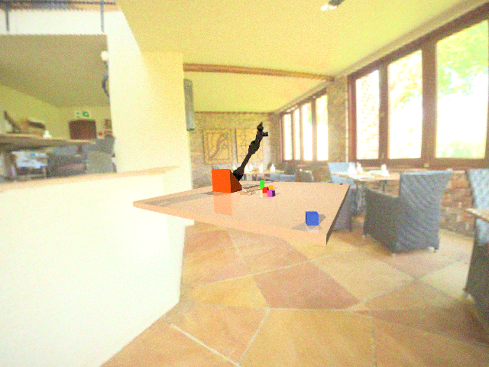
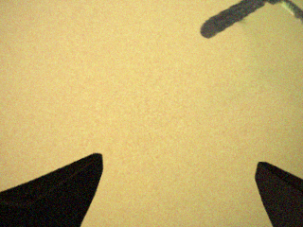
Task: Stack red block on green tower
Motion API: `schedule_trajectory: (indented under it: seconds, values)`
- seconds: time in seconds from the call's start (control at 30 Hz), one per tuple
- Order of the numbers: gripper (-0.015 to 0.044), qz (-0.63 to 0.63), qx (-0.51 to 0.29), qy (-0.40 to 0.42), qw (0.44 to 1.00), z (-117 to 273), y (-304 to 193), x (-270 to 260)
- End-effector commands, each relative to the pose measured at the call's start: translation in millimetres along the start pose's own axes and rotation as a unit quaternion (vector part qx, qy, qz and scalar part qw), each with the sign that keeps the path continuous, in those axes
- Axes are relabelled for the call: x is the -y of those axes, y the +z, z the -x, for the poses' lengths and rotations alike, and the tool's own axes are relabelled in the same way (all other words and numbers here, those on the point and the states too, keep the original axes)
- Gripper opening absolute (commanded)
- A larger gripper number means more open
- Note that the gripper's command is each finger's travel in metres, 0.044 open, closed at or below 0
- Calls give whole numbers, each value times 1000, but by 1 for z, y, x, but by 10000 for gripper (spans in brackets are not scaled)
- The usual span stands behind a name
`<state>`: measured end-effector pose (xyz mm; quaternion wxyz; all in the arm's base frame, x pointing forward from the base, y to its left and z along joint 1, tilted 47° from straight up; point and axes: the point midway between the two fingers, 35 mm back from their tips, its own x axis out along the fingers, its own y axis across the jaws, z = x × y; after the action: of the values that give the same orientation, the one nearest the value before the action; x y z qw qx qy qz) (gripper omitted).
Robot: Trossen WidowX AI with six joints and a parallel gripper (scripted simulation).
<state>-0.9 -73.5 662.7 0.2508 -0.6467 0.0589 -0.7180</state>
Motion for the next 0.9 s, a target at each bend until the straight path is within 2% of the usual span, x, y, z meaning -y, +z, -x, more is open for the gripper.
schedule_trajectory:
  seconds: [0.0, 0.2, 0.43, 0.87]
  values:
    - [426, 3, -2, -3, 1000, 0, -1, 2]
    - [440, 90, -56, -91, 990, 12, -20, 56]
    - [440, 202, -123, -204, 950, 43, -25, 128]
    - [440, 380, -227, -399, 803, 136, 27, 233]
